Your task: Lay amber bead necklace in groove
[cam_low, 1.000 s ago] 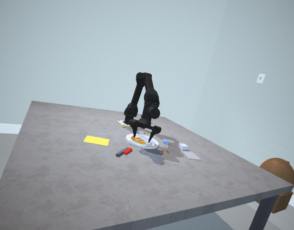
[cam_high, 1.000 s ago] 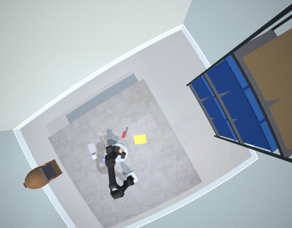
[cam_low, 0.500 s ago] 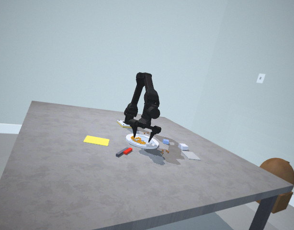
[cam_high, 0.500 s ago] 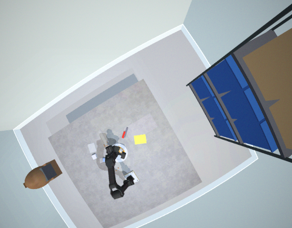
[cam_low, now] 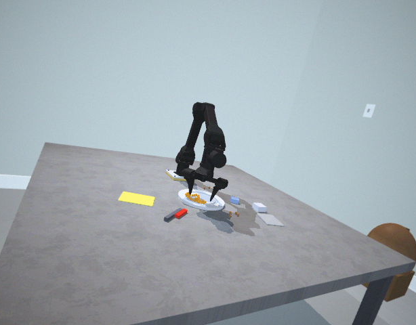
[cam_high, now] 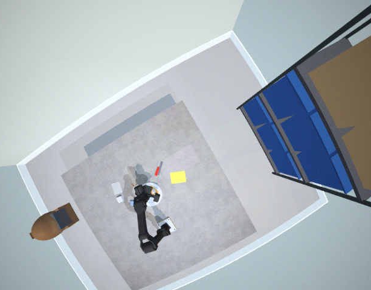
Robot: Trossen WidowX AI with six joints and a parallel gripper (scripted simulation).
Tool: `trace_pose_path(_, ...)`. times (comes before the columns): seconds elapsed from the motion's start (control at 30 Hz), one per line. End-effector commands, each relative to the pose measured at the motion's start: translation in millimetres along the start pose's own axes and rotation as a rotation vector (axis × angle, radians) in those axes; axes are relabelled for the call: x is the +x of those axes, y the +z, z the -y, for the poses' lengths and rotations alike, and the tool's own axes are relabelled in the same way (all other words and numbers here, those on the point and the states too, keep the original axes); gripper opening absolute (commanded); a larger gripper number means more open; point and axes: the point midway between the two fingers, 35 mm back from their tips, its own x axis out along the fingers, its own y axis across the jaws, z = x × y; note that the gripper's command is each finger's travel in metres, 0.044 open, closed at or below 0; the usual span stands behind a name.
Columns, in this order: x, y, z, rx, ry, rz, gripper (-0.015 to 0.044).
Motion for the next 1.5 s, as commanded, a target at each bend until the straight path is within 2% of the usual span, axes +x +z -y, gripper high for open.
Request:
trace_pose_path(0.0,0.3,0.1,0.9,0.000,-0.004,0.001,0.0440)
trace_pose_path(0.93,0.3,0.1,0.9,0.000,-0.004,0.001,0.0440)
trace_pose_path(1.0,-3.2,-0.5,1.7,-0.052,-0.005,0.001,0.0427)
trace_pose_path(1.2,-31.7,-6.4,9.2,-0.485,-0.008,0.000,0.0387)
trace_pose_path(1.47,-32.6,-6.6,9.5,-0.498,-0.008,0.000,0.0333)
